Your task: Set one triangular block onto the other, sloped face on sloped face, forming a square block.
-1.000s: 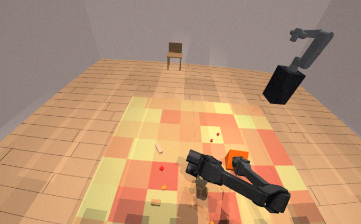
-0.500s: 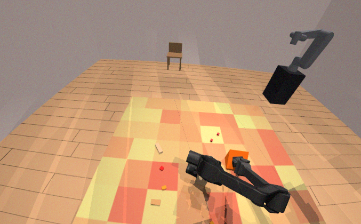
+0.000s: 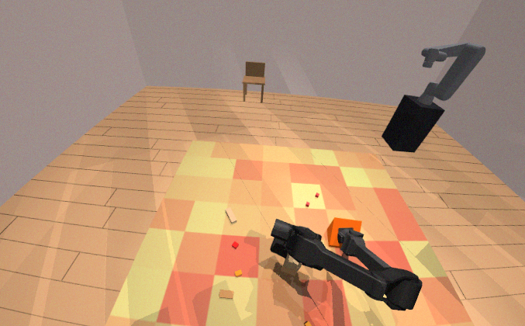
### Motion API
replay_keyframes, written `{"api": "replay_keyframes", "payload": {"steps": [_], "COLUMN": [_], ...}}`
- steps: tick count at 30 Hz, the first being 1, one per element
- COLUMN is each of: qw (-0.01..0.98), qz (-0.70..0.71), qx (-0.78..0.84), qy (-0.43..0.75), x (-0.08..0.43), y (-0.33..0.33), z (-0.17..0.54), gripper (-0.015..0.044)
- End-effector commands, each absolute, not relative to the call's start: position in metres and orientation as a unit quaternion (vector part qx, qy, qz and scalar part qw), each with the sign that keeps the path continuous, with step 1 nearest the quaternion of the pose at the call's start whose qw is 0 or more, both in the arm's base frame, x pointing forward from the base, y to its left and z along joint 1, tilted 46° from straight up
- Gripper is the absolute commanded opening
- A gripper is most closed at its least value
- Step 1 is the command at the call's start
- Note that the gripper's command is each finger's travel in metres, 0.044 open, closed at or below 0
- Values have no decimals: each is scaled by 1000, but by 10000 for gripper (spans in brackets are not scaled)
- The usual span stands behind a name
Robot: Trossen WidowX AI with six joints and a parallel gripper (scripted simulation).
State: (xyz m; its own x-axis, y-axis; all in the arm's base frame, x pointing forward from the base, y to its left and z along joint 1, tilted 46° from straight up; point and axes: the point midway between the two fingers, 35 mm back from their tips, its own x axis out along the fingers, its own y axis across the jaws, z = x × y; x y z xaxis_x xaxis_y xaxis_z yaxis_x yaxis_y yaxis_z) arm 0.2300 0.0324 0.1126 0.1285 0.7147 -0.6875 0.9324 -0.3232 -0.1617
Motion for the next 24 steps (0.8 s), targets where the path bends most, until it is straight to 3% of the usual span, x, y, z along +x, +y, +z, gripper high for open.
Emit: {"api": "replay_keyframes", "payload": {"steps": [1,24], "qw": [152,153], "qz": [-349,-349], "qx": [736,736], "qy": [560,560], "x": [231,230], "y": [33,33], "z": [112,111], "gripper": [0,0]}}
